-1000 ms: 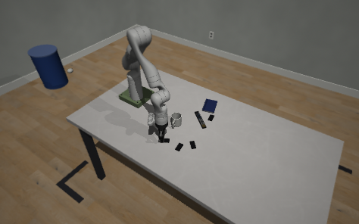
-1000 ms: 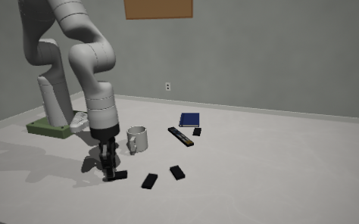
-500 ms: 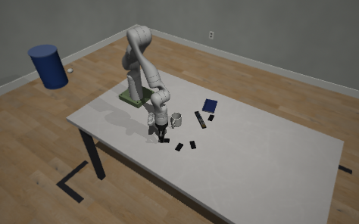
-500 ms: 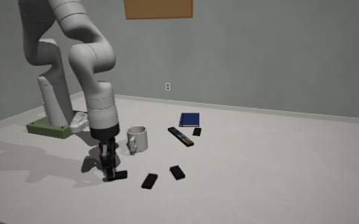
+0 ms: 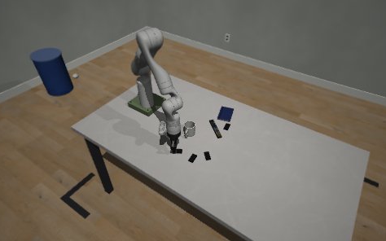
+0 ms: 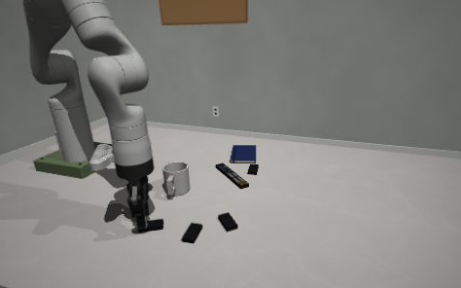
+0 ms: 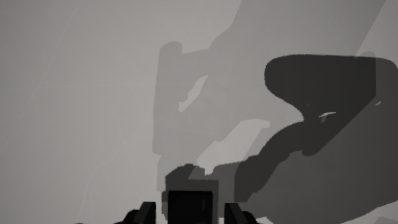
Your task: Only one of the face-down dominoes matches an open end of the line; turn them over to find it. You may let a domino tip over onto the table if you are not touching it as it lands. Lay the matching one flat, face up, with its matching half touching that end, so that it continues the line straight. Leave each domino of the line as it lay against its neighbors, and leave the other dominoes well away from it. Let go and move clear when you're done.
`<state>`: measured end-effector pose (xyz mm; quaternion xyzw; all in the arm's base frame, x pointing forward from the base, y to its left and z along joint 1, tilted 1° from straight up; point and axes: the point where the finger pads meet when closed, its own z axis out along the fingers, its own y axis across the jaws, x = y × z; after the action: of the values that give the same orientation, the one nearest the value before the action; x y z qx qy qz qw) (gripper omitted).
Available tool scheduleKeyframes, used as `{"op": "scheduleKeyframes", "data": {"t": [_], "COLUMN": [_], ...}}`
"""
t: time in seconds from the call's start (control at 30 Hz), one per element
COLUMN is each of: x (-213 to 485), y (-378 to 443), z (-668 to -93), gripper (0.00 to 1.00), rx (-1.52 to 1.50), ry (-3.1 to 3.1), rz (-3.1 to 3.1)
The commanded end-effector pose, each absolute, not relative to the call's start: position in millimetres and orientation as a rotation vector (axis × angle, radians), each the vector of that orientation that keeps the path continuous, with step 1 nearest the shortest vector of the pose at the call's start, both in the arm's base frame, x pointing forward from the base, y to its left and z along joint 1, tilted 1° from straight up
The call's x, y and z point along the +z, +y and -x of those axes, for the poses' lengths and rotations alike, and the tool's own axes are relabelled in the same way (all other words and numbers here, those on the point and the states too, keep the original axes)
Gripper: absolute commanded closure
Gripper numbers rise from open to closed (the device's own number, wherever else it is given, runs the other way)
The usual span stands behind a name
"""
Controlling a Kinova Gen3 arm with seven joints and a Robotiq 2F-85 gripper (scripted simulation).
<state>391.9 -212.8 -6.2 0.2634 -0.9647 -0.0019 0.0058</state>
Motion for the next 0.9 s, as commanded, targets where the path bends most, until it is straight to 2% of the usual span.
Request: {"op": "scheduleKeyframes", "data": {"t": [0.0, 0.33, 0.87], "x": [-5, 9, -8], "y": [-213, -214, -214], "z": [-392, -391, -391], "gripper": [0.51, 0.51, 0.51], "rx": [-0.005, -0.064, -0.064], "ry": [-3.022, -3.151, -3.150], "rz": [-0.825, -0.860, -0.860]}}
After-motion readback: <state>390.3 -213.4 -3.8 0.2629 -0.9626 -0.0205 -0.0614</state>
